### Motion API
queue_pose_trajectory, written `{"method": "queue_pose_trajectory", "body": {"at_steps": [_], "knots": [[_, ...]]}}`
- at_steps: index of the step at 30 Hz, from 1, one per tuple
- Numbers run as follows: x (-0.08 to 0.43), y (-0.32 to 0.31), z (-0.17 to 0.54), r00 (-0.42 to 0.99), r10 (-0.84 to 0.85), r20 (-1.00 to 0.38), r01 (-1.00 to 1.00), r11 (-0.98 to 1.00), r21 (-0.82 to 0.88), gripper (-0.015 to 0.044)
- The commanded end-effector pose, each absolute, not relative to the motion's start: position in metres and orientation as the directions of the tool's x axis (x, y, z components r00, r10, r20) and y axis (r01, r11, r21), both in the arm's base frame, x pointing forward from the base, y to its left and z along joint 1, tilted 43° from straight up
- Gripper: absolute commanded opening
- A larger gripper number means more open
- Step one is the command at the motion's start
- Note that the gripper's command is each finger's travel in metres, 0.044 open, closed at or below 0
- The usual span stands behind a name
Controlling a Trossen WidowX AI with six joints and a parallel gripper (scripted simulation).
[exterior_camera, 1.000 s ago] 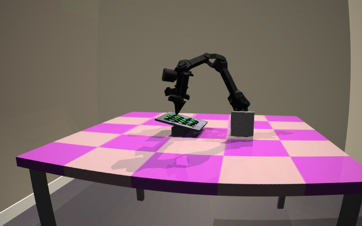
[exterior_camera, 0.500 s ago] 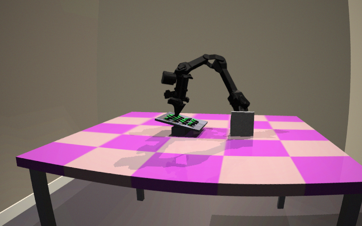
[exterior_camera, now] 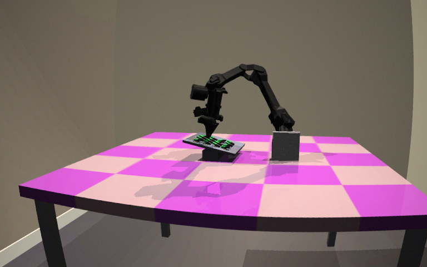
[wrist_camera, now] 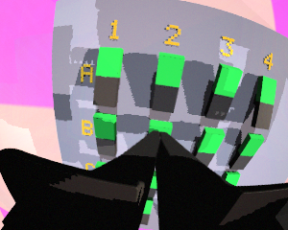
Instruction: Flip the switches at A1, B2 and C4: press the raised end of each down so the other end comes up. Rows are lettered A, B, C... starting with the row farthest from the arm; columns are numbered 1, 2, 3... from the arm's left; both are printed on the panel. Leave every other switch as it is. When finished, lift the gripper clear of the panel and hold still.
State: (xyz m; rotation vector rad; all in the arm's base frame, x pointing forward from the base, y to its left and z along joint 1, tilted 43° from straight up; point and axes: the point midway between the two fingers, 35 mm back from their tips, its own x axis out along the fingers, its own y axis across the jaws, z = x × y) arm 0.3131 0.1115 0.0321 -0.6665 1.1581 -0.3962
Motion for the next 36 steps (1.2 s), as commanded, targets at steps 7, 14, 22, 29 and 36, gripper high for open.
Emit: {"method": "queue_pose_trajectory", "body": {"at_steps": [7,14,22,29,36], "knots": [[0.3139,0.1106,0.0315,0.367,-0.610,-0.702,-0.049,0.742,-0.669,0.0000],[0.3143,0.1100,0.0309,0.367,-0.610,-0.702,-0.049,0.742,-0.669,0.0000],[0.3147,0.1094,0.0301,0.367,-0.610,-0.702,-0.049,0.741,-0.669,0.0000],[0.3151,0.1088,0.0295,0.367,-0.610,-0.702,-0.049,0.741,-0.669,0.0000],[0.3154,0.1082,0.0289,0.367,-0.610,-0.702,-0.049,0.741,-0.669,0.0000]]}}
